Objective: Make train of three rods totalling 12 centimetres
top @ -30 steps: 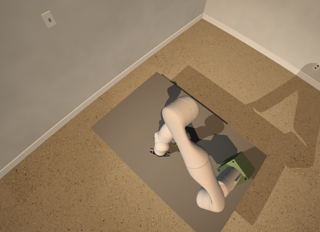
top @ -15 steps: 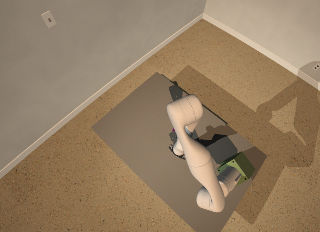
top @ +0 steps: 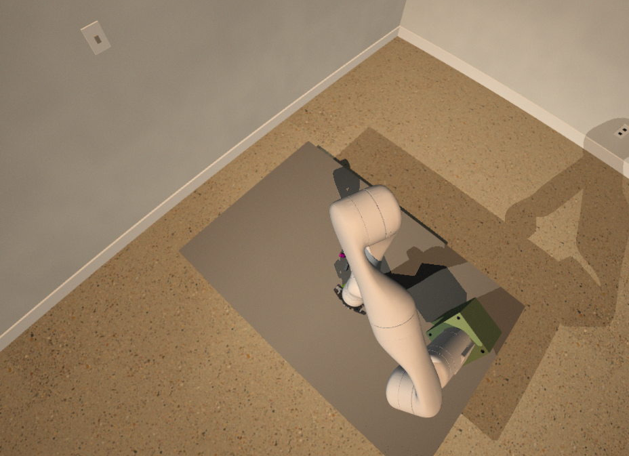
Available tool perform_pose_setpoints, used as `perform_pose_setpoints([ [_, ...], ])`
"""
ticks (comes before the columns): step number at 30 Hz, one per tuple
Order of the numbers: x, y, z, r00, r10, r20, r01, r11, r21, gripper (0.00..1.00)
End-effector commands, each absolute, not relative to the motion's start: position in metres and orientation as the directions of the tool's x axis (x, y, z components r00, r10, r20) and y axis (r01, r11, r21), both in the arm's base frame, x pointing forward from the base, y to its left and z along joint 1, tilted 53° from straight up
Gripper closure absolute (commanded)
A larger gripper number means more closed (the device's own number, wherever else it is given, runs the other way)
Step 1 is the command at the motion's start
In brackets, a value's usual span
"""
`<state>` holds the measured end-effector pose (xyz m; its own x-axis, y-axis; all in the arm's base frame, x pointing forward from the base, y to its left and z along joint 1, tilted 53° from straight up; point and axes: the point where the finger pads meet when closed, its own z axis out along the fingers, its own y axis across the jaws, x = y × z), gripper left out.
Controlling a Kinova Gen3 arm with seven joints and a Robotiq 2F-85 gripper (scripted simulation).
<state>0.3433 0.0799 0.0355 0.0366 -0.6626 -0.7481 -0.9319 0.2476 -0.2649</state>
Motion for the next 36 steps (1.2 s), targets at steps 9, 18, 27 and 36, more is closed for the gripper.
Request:
perform_pose_setpoints([
  [9,0.345,0.083,0.032,0.036,-0.663,-0.748,-0.932,0.248,-0.265,0.95],
  [18,0.355,0.103,0.015,0.036,-0.663,-0.748,-0.932,0.248,-0.265,0.95],
  [27,0.367,0.126,-0.005,0.036,-0.663,-0.748,-0.932,0.248,-0.265,0.95],
  [36,0.375,0.142,-0.018,0.036,-0.663,-0.748,-0.932,0.248,-0.265,0.95],
])
